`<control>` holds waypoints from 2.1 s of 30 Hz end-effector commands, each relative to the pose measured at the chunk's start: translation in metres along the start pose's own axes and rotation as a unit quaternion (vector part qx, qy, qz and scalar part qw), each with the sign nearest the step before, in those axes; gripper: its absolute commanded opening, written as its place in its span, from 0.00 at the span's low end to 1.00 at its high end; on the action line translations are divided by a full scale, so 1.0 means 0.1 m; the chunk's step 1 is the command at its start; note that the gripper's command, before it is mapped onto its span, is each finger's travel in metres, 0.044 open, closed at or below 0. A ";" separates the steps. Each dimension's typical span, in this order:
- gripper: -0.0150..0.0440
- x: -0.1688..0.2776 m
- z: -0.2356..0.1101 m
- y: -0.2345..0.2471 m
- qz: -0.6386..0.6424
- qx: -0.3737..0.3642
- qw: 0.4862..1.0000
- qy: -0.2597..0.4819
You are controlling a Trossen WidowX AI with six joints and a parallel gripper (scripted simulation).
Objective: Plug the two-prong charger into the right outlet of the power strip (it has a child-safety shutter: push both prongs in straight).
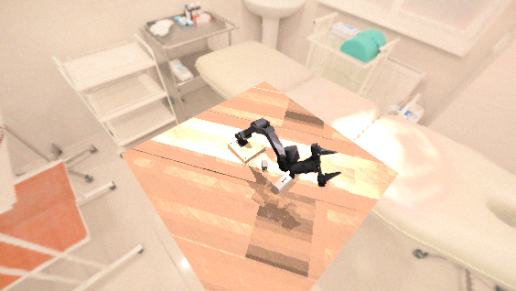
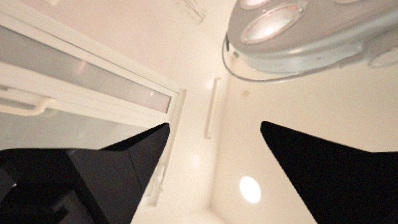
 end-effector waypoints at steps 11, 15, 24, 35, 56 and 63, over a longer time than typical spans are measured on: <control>1.00 -0.17 -0.14 0.34 0.287 -0.137 0.947 0.042; 1.00 -0.25 -0.22 0.43 0.359 -0.174 0.915 0.061; 1.00 -0.46 -0.45 0.60 0.504 -0.254 0.818 0.116; 1.00 -0.79 -0.84 0.75 0.637 -0.339 0.662 0.203; 1.00 -1.51 -1.84 0.72 0.733 -0.446 0.310 0.411; 1.00 -1.75 -2.22 0.60 0.717 -0.461 0.193 0.485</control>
Point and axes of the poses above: the point midway between the two fingers, 35 mm back from their tips, its own z axis out along the fingers, its own y axis across the jaws, x = y × z, the point moved 2 cm from there along -z, back along the fingers, and after that the axes turned 5 degrees about -z, right-handed, at the moved point
